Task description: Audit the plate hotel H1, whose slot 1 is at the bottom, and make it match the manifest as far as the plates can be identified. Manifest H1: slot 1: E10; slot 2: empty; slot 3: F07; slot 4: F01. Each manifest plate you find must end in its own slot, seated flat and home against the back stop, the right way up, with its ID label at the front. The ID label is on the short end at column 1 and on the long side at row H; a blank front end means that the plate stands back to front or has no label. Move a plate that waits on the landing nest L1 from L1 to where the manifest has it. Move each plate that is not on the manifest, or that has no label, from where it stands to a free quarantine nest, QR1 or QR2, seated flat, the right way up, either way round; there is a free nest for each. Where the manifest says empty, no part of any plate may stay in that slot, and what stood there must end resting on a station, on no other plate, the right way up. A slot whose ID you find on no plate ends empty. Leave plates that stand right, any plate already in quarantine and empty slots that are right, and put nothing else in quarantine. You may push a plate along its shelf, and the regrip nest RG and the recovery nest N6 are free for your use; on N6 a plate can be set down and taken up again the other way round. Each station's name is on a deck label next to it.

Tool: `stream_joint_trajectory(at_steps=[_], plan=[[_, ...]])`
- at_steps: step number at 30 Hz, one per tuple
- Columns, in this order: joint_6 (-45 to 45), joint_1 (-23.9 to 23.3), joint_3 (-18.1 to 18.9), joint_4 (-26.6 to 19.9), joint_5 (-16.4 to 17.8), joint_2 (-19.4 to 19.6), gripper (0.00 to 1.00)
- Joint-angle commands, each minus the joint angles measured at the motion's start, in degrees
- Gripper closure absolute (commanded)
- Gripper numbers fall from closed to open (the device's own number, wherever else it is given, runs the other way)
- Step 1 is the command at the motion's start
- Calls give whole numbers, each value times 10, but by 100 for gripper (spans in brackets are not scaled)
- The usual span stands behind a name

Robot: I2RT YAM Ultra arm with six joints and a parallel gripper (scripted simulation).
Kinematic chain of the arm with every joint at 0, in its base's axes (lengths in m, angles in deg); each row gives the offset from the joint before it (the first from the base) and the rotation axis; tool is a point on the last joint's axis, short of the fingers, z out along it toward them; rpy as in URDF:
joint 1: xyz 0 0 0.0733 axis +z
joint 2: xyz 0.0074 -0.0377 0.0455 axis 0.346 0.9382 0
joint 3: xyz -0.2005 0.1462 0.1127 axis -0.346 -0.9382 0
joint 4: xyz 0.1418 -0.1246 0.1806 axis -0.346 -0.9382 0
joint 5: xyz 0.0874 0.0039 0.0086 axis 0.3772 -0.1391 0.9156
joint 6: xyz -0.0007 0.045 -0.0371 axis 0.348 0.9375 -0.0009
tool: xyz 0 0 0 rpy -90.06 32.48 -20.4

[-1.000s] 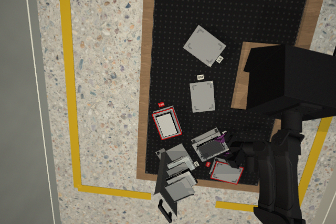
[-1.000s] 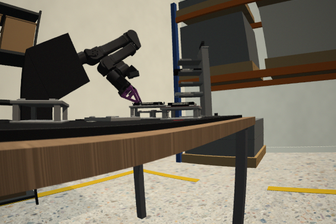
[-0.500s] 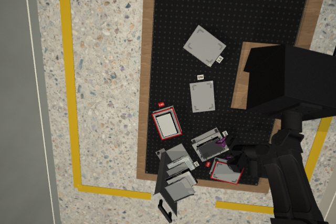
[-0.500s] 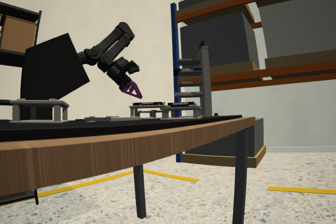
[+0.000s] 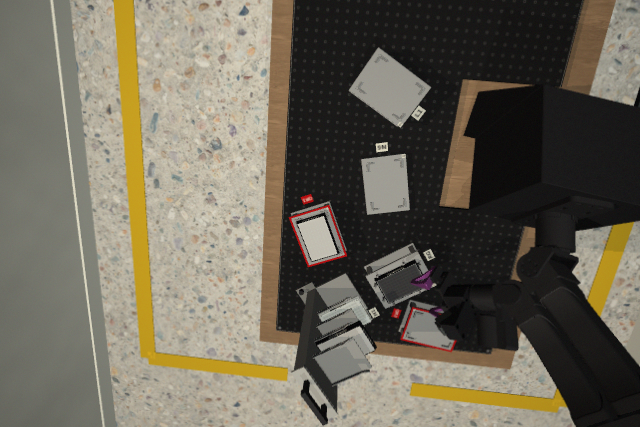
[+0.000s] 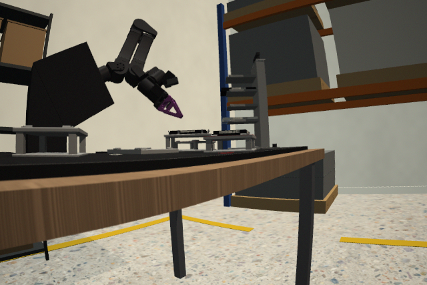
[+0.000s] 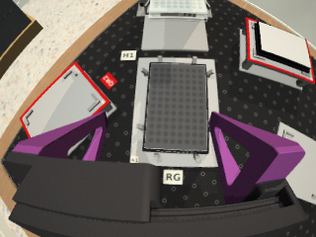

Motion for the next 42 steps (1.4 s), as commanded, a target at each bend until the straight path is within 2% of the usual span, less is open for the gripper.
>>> stream_joint_trajectory(at_steps=[1,3,4,12,14,16,42], plan=[[0,0,0,3,-1,2,0],[0,0,0,3,-1,2,0],[1,-18,1,-137,13,-106,0],[2,-40,1,-273,35,-236,0],[2,-40,1,-273,35,-236,0],[3,-46,1,-303,41,-264,0],[3,-46,1,-303,41,-264,0]])
